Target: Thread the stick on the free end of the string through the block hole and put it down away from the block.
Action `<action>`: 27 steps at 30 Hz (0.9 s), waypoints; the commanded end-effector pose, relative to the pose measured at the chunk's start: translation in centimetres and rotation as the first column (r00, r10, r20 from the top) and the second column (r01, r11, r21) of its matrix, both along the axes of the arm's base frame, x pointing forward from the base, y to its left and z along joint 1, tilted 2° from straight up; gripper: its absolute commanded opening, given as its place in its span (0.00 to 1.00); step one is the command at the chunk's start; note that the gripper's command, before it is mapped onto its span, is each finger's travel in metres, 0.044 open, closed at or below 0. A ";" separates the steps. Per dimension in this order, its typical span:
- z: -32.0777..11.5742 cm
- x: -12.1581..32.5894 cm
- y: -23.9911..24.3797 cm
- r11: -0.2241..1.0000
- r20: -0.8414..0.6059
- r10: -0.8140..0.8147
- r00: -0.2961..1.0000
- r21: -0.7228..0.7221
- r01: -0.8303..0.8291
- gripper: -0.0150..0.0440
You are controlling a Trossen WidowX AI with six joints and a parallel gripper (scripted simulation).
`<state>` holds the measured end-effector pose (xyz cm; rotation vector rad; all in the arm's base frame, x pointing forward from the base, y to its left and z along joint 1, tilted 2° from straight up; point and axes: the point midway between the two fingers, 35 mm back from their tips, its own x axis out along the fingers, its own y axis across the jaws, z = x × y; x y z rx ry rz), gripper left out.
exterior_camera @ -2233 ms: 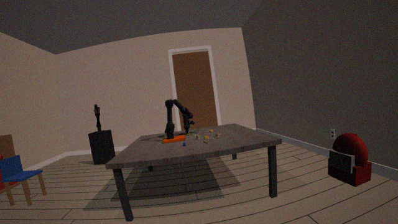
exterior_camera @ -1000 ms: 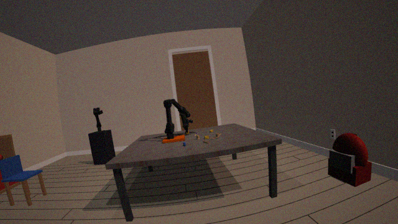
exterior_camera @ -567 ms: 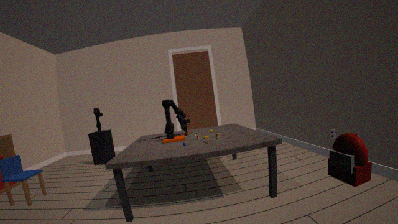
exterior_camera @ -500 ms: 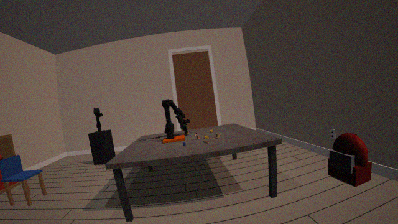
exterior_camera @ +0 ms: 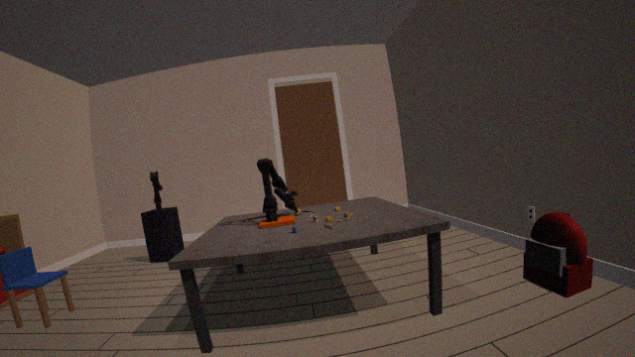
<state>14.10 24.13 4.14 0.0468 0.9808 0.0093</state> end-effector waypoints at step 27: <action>-0.9 -1.5 0.0 1.000 0.261 -0.019 0.965 -0.007 0.021 0.57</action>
